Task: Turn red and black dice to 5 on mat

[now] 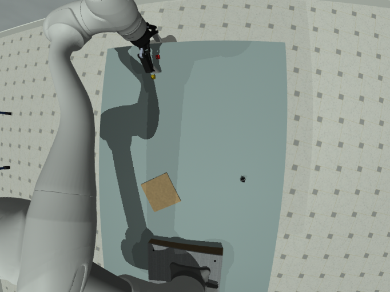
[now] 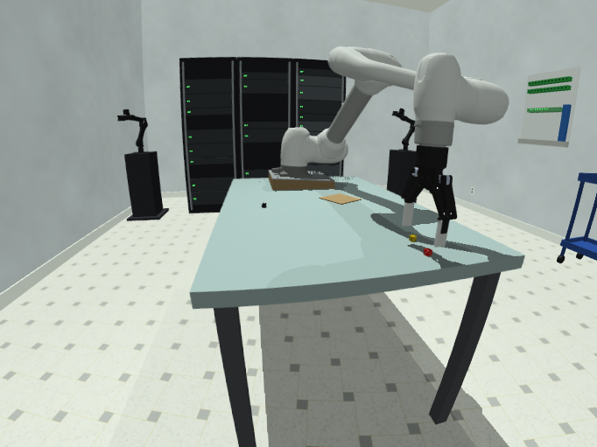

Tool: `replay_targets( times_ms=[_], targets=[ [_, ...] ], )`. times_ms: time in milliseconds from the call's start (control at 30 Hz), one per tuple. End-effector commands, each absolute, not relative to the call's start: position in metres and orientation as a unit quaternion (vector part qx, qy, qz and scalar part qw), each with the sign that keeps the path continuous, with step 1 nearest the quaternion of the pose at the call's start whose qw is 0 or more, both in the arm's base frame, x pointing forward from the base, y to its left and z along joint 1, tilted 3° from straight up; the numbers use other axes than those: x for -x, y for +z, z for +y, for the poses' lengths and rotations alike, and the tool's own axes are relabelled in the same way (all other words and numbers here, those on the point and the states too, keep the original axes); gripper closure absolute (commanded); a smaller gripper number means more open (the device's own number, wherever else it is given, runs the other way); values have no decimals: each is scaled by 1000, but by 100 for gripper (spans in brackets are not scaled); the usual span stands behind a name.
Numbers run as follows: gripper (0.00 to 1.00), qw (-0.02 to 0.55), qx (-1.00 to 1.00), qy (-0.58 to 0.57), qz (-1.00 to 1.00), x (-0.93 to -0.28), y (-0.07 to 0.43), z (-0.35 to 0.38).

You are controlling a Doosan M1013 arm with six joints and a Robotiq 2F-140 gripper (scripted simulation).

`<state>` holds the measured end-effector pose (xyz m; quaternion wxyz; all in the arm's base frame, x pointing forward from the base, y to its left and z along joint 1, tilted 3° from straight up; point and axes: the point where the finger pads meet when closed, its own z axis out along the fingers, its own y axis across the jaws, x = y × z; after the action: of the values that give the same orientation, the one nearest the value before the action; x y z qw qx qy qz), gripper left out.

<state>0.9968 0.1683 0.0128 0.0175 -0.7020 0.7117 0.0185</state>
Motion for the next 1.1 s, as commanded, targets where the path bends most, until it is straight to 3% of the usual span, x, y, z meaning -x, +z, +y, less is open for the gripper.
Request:
replay_targets(
  times_ms=[0,1067],
  targets=[
    [0,18,702,19,712,-999,13,170],
    [0,18,702,19,712,-1005,13,174]
  ],
)
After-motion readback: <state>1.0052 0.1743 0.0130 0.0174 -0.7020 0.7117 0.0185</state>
